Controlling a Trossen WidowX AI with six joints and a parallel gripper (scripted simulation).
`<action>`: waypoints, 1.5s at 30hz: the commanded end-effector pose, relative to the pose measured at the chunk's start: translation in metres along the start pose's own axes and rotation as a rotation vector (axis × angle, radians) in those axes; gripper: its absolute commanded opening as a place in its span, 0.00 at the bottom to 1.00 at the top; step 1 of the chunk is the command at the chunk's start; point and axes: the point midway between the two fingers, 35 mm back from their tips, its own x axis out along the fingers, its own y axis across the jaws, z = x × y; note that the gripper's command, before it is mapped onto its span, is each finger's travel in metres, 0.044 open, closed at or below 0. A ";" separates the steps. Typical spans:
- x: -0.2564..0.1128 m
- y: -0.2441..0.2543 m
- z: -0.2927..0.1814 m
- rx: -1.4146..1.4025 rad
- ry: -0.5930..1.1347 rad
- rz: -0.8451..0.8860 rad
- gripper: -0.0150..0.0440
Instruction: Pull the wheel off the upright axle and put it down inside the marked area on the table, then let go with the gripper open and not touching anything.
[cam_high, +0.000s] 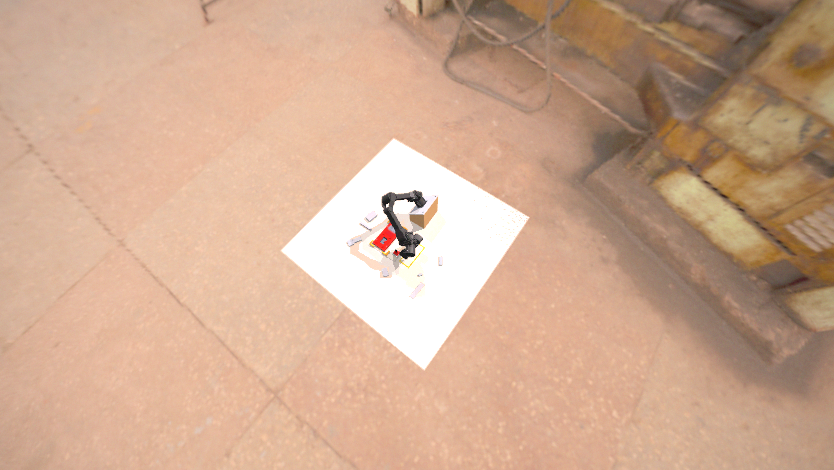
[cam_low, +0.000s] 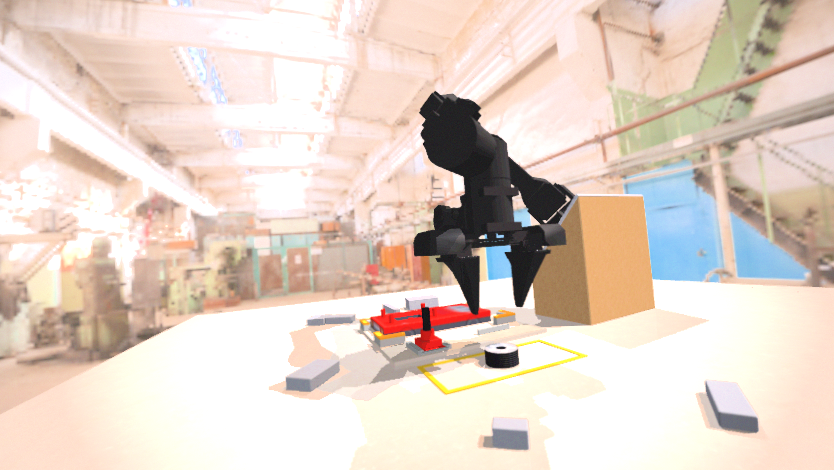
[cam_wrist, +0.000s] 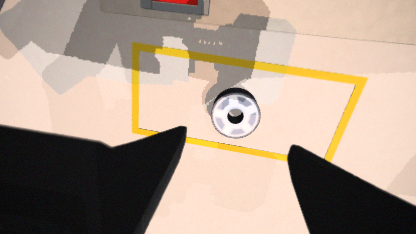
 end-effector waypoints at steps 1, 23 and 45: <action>-0.001 -0.001 0.000 0.000 0.000 0.000 0.81; -0.053 -0.083 0.035 0.007 0.005 -0.008 1.00; -0.053 -0.083 0.035 0.007 0.005 -0.008 1.00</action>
